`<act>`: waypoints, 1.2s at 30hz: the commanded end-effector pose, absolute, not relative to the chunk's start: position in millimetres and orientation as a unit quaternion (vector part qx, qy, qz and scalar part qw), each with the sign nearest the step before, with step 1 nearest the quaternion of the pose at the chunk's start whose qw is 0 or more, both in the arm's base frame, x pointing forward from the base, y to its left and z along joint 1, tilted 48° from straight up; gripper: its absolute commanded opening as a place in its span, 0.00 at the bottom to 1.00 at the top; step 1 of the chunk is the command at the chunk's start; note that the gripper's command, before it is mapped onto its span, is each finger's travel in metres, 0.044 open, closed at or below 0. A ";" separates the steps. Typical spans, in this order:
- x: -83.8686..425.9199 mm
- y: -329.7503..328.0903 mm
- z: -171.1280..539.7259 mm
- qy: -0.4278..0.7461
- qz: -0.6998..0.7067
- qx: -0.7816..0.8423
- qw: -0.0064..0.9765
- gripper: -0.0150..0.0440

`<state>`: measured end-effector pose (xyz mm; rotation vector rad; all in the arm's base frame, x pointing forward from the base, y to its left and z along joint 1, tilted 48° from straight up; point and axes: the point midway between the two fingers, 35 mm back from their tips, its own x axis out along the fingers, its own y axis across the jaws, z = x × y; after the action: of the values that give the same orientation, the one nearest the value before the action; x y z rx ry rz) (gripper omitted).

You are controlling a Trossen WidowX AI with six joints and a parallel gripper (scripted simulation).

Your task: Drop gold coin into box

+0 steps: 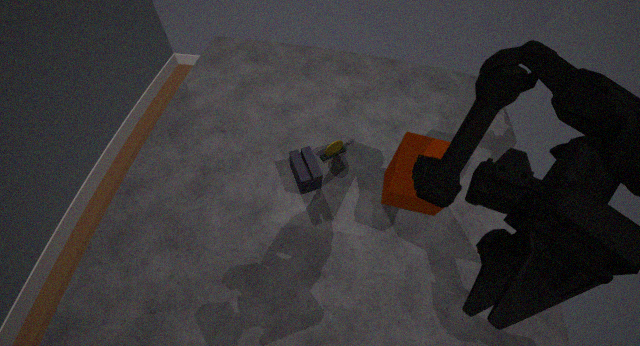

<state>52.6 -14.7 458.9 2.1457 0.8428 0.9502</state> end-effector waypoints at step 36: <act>299.3 76.5 176.1 0.517 0.162 0.021 0.840 0.53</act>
<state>282.6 106.7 226.3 0.1951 0.9469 0.2887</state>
